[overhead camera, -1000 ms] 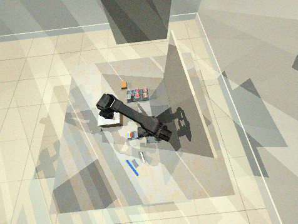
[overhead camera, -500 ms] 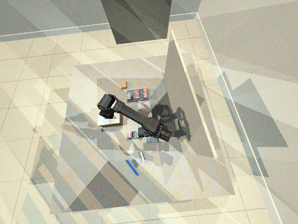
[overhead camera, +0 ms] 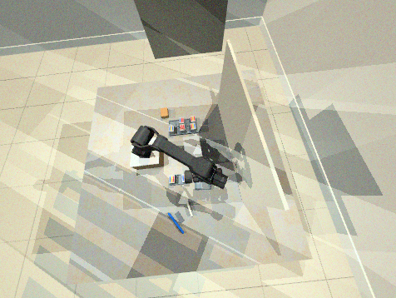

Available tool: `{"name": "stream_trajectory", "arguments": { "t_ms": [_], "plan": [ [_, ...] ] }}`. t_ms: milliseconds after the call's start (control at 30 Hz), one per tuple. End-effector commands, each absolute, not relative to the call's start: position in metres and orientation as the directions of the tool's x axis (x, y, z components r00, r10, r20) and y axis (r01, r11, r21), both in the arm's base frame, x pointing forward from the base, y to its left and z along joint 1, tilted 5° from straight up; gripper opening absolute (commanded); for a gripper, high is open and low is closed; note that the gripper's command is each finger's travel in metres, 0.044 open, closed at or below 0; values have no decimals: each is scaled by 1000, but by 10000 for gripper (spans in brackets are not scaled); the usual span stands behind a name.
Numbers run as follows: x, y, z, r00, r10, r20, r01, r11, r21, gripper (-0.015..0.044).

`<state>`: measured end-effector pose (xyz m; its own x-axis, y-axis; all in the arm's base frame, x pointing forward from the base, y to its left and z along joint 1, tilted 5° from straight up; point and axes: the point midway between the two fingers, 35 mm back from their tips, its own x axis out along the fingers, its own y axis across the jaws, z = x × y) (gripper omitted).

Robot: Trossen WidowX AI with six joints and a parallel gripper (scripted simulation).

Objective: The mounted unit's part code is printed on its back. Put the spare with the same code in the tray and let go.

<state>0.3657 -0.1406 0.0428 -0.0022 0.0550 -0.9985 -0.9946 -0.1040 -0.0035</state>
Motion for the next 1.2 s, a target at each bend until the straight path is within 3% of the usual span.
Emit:
{"name": "stream_trajectory", "arguments": {
  "t_ms": [0,1167],
  "plan": [
    [365,-140,37,-5,54,-999,-995,-102,-1,0],
    [364,-138,0,-5,54,-999,-995,-102,-1,0]
  ]
}}
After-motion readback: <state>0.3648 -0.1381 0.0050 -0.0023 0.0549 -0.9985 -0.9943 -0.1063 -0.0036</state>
